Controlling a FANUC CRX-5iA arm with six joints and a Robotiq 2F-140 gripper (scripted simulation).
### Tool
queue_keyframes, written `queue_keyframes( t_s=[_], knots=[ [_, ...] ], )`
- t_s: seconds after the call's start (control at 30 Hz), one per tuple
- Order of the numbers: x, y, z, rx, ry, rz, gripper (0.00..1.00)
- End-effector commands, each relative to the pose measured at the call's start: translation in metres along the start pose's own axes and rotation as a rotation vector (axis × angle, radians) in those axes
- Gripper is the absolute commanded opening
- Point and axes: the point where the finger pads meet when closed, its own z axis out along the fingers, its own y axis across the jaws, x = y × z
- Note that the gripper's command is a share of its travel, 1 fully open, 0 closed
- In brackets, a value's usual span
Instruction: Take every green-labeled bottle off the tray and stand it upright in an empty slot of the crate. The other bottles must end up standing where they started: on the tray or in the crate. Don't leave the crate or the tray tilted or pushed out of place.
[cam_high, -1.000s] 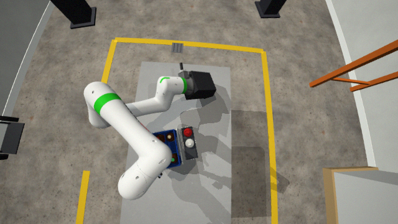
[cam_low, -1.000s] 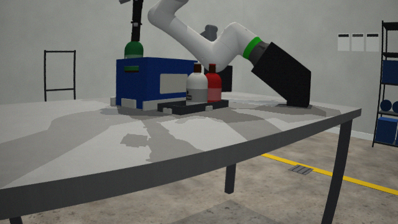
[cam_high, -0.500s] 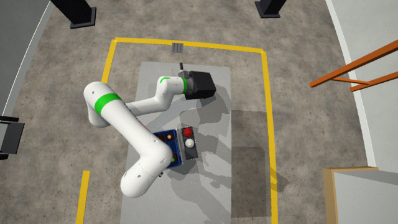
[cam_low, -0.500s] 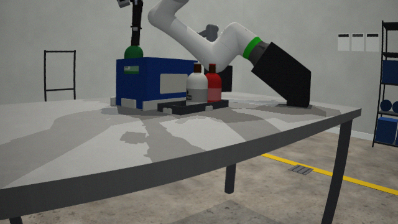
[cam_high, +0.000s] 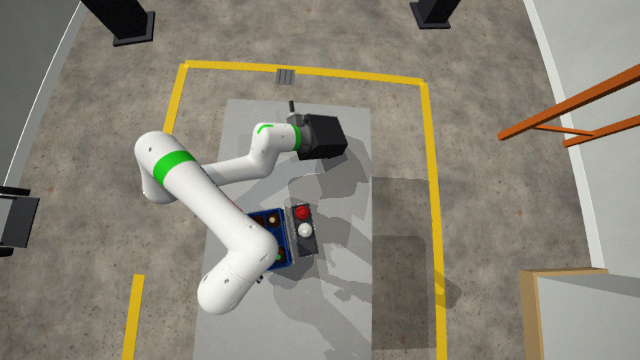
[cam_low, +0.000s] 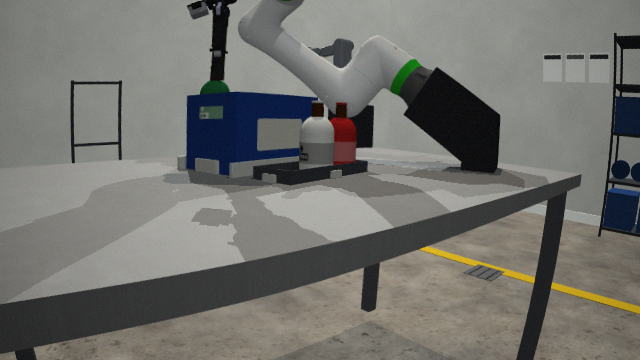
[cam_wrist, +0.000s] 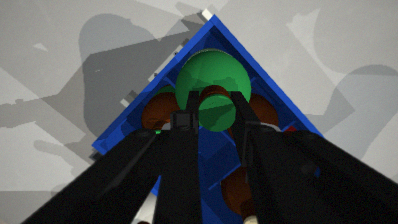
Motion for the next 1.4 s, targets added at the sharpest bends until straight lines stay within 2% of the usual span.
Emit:
queue_keyframes(
  t_s=[0.0,1.37],
  knots=[
    [0.000,0.000,0.003,0.001,0.001,0.000,0.10],
    [0.000,0.000,0.041,0.001,0.001,0.000,0.10]
  ],
)
